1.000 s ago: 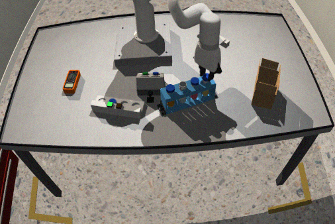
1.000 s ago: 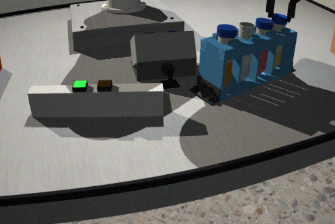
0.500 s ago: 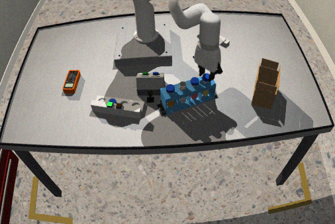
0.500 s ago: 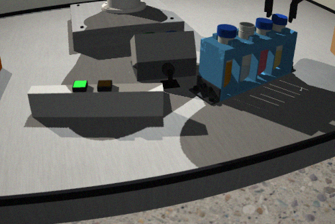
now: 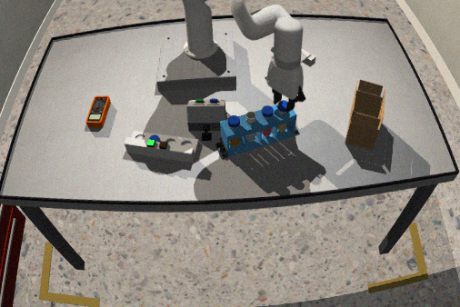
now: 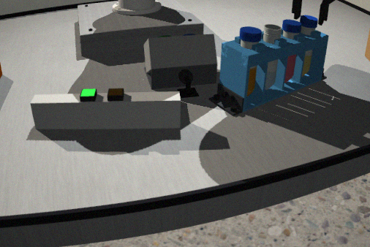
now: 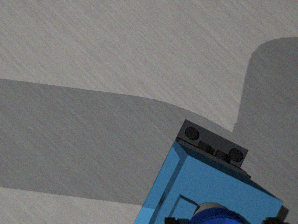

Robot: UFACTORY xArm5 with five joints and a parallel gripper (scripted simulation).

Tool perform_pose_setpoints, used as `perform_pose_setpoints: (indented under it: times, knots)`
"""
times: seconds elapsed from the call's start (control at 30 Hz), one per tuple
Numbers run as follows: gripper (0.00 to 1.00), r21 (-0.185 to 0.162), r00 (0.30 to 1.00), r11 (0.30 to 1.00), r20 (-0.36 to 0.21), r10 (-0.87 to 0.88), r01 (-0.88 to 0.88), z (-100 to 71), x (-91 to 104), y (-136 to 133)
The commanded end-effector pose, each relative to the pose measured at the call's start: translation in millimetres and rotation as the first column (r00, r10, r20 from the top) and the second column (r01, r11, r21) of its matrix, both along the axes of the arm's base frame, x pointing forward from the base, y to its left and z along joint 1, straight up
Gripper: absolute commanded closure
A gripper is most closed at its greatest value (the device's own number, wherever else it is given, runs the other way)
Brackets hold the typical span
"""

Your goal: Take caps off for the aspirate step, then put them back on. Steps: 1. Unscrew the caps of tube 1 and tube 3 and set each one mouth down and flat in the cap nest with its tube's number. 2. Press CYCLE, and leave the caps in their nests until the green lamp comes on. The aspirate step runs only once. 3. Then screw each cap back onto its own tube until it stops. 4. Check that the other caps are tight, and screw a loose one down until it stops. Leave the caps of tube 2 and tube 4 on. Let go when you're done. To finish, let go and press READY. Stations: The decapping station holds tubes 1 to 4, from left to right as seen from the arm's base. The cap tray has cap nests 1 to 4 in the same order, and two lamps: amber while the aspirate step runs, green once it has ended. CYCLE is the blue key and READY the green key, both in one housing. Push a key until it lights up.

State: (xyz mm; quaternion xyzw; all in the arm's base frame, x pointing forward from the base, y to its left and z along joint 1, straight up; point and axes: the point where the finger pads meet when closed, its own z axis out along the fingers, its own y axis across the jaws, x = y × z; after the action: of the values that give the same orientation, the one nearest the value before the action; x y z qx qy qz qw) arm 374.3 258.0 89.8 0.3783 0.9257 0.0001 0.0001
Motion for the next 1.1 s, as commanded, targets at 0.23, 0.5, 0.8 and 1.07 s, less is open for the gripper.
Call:
perform_pose_setpoints:
  times: [0.23,0.5,0.8,1.07]
  knots:
    - [0.54,0.003,0.997,0.997,0.003,-0.071,0.071,-3.0,1.2,0.8]
    - [0.54,0.003,0.997,0.997,0.003,-0.071,0.071,-5.5,1.2,0.8]
    - [1.00,0.003,0.997,0.997,0.003,-0.071,0.071,-5.5,1.2,0.8]
    - [1.00,0.003,0.997,0.997,0.003,-0.071,0.071,-5.5,1.2,0.8]
